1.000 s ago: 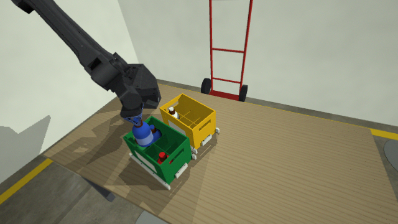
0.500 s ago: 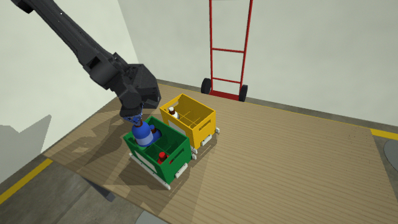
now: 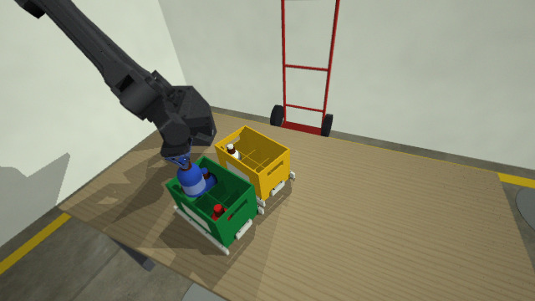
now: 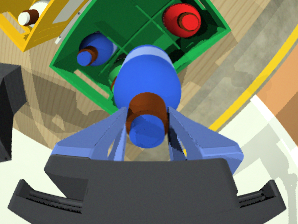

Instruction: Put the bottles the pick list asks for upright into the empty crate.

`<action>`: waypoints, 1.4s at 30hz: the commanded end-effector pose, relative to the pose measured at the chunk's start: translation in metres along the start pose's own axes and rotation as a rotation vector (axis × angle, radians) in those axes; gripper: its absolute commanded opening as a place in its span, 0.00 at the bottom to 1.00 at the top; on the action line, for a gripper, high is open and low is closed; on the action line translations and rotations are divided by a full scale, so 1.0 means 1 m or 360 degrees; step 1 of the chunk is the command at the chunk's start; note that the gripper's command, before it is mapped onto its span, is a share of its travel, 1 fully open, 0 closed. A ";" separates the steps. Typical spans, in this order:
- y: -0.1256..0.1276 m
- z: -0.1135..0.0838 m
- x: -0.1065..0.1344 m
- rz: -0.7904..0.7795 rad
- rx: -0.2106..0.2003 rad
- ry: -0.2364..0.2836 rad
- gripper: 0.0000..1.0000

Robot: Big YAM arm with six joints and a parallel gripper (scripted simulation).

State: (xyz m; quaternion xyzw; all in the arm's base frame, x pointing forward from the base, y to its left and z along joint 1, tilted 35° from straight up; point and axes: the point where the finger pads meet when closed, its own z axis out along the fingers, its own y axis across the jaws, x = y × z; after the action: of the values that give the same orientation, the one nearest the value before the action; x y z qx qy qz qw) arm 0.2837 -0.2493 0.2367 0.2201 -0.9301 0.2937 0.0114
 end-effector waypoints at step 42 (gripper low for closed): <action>0.016 -0.017 -0.040 0.0009 0.0051 -0.0038 0.00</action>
State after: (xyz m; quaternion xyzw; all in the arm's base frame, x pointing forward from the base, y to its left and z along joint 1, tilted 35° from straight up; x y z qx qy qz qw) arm 0.2986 -0.2217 0.2260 0.2214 -0.9278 0.3000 0.0100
